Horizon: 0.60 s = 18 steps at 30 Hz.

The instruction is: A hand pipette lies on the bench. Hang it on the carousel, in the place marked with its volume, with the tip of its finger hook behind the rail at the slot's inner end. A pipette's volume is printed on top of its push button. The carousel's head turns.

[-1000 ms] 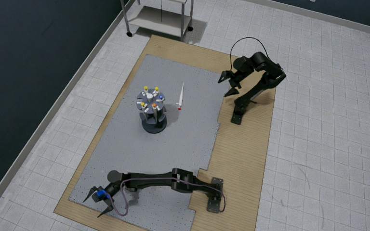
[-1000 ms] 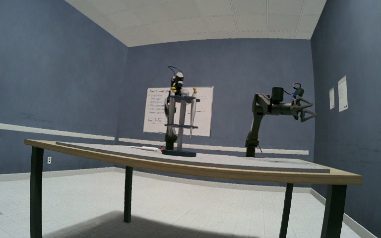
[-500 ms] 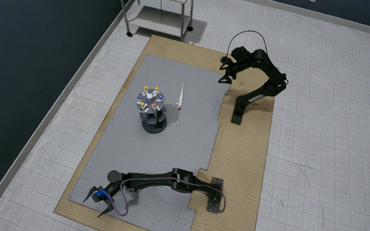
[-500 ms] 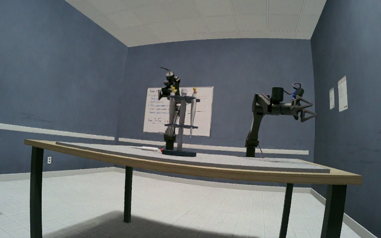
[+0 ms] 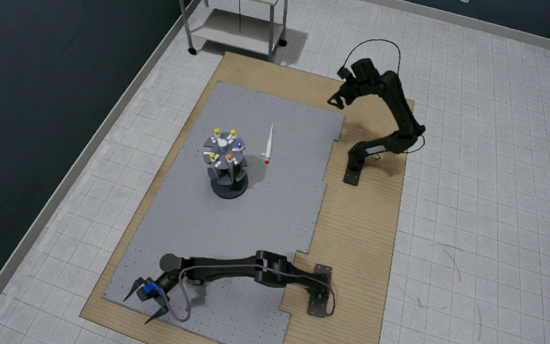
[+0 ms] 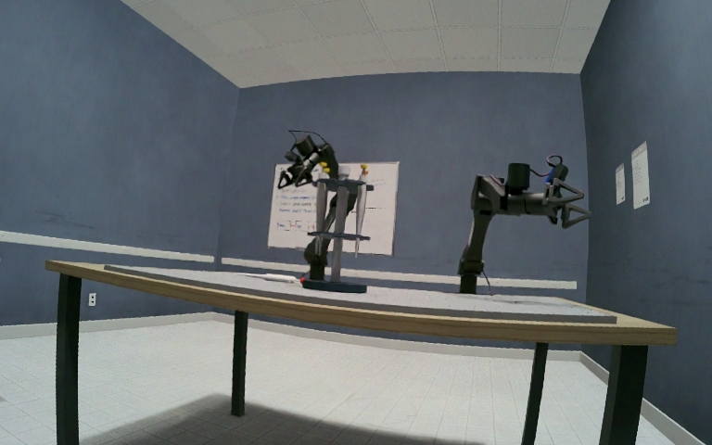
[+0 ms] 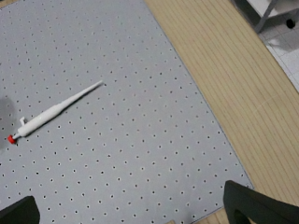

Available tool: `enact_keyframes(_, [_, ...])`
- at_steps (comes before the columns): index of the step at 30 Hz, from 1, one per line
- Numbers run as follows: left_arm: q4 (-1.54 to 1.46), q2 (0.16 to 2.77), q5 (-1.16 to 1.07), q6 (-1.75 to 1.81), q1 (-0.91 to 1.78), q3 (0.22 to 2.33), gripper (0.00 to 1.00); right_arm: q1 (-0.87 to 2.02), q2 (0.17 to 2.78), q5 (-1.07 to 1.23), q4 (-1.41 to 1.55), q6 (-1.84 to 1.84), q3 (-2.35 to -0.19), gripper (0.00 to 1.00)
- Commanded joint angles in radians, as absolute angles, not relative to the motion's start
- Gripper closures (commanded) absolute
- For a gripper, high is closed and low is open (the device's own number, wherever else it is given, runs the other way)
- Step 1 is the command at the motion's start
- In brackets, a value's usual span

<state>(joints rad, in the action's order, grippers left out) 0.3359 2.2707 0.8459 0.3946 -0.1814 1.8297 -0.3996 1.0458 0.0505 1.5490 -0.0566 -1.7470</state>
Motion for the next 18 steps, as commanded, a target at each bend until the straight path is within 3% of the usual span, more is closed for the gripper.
enact_keyframes(1, [0.332,2.252,0.840,0.392,-0.181,1.852,0.00,-0.504,1.040,0.056,1.571,-0.067,-1.740,0.00])
enact_keyframes(8, [0.332,2.252,0.840,0.392,-0.181,1.852,0.00,-0.685,1.107,0.152,1.504,-0.201,-1.675,0.00])
enact_keyframes(18, [0.332,2.252,0.840,0.392,-0.181,1.852,0.00,-0.646,1.177,0.299,1.357,-0.403,-1.544,0.00])
